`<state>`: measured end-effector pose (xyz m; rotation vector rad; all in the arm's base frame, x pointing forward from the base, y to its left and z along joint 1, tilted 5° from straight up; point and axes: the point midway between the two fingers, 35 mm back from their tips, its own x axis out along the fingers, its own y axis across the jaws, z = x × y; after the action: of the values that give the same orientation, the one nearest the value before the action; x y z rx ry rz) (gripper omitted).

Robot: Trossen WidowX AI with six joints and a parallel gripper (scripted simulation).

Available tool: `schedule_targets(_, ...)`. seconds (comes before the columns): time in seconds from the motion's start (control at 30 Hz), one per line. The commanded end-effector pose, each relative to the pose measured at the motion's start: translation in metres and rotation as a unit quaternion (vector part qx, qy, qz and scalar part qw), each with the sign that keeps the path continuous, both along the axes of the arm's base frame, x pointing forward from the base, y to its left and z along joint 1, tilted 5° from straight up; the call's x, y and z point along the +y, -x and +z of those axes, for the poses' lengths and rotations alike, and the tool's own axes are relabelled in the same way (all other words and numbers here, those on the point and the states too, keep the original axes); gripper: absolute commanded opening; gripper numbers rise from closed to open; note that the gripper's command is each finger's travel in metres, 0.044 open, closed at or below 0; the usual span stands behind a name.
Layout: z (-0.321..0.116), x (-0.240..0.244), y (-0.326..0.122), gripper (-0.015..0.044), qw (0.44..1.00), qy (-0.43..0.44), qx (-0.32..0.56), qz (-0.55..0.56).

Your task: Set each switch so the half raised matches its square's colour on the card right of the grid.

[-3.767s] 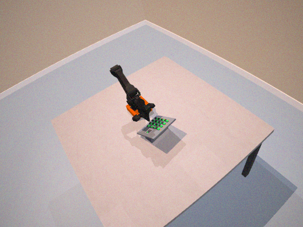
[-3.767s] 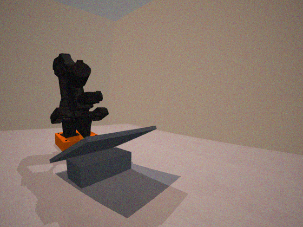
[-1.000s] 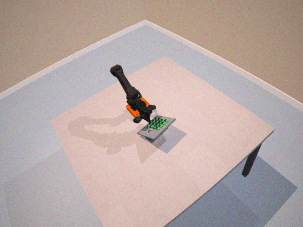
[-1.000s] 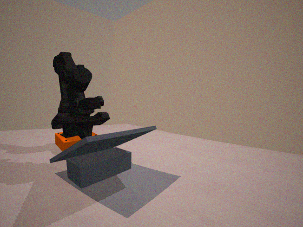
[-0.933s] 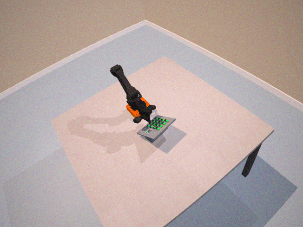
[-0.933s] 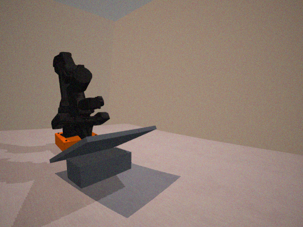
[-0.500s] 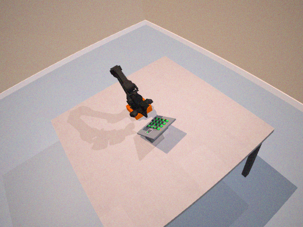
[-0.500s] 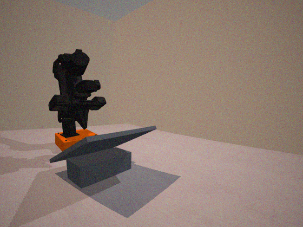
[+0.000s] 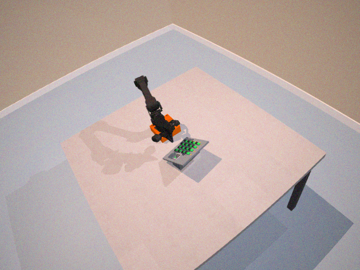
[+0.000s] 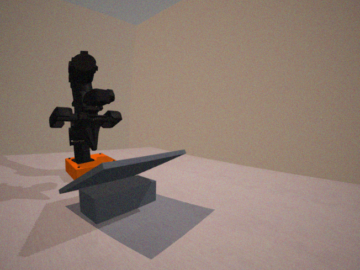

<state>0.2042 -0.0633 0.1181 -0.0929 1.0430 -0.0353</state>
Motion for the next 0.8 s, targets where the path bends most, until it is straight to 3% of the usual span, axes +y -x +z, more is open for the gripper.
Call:
schedule_targets(0.0,-0.025,-0.003,-0.011,0.0,1.0,-0.003,0.019,0.001)
schedule_targets(0.77,-0.041,-0.004,-0.02,0.0,1.0,-0.003,0.019,0.001)
